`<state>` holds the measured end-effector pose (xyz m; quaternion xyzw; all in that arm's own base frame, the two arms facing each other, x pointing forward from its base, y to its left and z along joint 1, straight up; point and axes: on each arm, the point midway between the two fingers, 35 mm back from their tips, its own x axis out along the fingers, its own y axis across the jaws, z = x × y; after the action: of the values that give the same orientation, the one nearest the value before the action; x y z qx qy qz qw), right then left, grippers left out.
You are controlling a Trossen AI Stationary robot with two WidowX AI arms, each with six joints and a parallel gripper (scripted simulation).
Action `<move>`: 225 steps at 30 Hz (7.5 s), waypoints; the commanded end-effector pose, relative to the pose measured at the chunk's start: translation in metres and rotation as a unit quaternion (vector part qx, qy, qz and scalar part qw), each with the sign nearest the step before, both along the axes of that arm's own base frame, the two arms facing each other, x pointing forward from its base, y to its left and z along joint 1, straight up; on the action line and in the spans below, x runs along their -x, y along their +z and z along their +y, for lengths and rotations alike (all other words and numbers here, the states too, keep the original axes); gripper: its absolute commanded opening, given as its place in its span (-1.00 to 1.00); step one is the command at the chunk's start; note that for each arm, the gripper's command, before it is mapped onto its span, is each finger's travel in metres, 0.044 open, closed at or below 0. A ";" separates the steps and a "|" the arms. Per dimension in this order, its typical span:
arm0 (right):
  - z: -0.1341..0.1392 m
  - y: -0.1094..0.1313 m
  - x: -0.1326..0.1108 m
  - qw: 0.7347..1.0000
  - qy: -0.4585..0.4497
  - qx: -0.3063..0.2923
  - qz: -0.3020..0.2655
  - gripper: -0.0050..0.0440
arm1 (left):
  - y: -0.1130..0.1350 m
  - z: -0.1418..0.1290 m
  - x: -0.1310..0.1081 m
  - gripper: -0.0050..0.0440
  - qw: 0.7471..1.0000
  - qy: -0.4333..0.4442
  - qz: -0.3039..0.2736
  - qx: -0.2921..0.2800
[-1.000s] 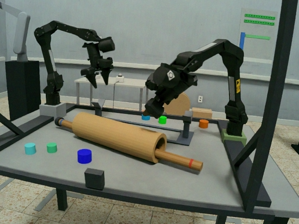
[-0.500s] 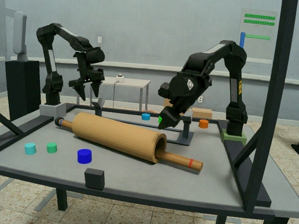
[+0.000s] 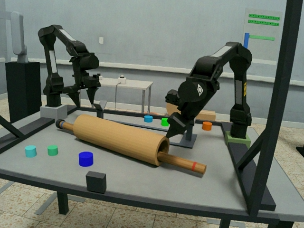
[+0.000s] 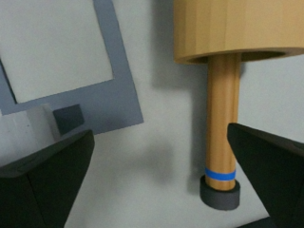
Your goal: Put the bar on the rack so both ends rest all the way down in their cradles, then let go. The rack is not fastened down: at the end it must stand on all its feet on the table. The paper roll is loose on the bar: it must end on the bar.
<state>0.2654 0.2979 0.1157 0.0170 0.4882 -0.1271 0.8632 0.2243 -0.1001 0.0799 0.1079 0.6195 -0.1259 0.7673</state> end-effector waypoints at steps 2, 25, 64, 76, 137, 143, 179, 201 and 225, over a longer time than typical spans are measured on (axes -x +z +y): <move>0.009 -0.006 0.012 1.000 -0.008 -0.022 0.012 0.84 | -0.010 -0.012 0.012 0.84 1.000 -0.003 0.007 -0.001; 0.036 -0.045 0.064 0.992 -0.050 -0.075 0.084 0.84 | -0.052 -0.050 0.062 0.84 1.000 -0.010 0.020 -0.003; 0.043 -0.028 0.061 0.990 -0.053 -0.105 0.072 0.84 | -0.093 -0.053 0.054 -0.59 1.000 -0.010 0.015 0.001; 0.042 -0.030 0.061 0.991 -0.054 -0.101 0.073 0.84 | -0.094 -0.052 0.054 -0.59 1.000 -0.009 0.016 0.000; 0.032 -0.089 0.045 0.992 -0.053 -0.078 0.081 -0.59 | -0.087 -0.058 0.050 -0.59 1.000 -0.008 0.008 0.009; 0.038 -0.068 0.046 0.991 -0.050 -0.100 0.076 -0.59 | -0.078 -0.059 0.049 -0.59 1.000 -0.009 0.007 0.013; 0.040 -0.004 0.049 0.990 -0.045 -0.112 0.071 -0.59 | -0.017 -0.062 0.048 -0.59 1.000 -0.010 0.000 0.023; 0.040 0.032 0.049 0.990 -0.040 -0.118 0.066 -0.59 | 0.016 -0.062 0.048 -0.59 1.000 -0.013 -0.004 0.027; 0.038 0.070 0.051 0.989 -0.041 -0.124 0.066 -0.59 | 0.053 -0.061 0.050 -0.59 0.999 -0.013 -0.004 0.029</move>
<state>0.2168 0.3303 0.1533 0.1018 0.5658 -0.1329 0.8074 0.1700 -0.1550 0.1147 0.1079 0.6318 -0.1390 0.7549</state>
